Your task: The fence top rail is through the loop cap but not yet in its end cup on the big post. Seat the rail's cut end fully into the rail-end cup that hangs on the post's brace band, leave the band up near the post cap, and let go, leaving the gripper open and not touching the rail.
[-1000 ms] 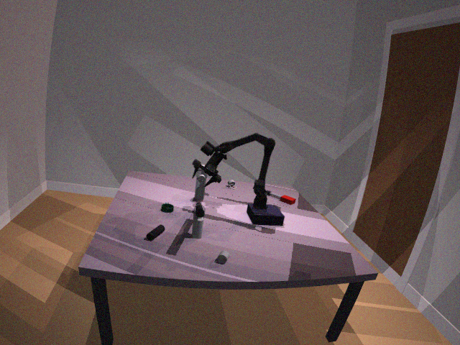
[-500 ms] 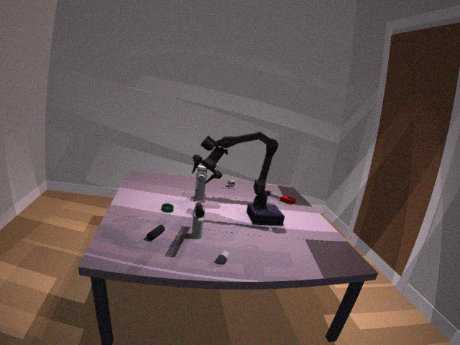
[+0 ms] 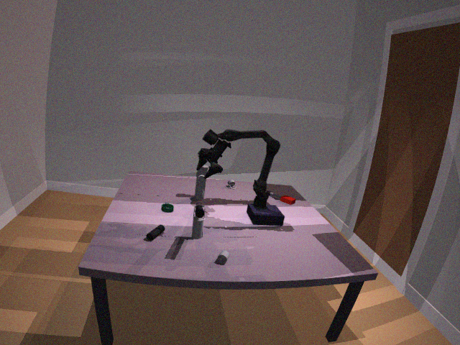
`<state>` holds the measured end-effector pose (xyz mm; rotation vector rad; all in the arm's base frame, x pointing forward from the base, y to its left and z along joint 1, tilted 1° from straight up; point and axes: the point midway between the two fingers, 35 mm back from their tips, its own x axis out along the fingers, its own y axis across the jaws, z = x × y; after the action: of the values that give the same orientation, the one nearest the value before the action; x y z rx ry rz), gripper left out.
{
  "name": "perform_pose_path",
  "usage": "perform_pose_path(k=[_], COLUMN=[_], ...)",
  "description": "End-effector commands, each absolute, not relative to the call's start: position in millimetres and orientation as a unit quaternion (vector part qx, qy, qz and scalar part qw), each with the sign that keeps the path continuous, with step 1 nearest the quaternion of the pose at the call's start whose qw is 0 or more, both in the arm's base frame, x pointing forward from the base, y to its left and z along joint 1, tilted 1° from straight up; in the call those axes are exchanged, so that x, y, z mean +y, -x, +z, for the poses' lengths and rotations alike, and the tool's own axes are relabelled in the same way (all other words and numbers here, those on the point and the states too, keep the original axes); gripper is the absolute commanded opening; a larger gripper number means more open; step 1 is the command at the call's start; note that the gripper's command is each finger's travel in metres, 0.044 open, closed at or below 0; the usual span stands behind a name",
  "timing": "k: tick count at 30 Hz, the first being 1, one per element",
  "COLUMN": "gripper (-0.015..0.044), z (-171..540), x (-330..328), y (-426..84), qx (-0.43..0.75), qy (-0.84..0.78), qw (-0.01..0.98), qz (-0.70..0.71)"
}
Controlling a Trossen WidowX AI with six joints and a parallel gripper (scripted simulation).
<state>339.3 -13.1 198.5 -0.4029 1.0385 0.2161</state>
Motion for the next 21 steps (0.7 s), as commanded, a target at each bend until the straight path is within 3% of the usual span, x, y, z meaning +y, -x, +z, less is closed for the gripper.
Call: perform_pose_path(k=[1, 13, 21], gripper=[0.0440, 0.0440, 0.0440], z=[230.5, 227.1, 177.4], x=[18.5, 20.0, 42.4], y=[-332.9, -334.6, -352.3], qx=[0.494, 0.501, 0.561], qy=[0.019, 0.041, 0.300], qw=[0.869, 0.864, 0.735], qz=[0.012, 0.025, 0.233])
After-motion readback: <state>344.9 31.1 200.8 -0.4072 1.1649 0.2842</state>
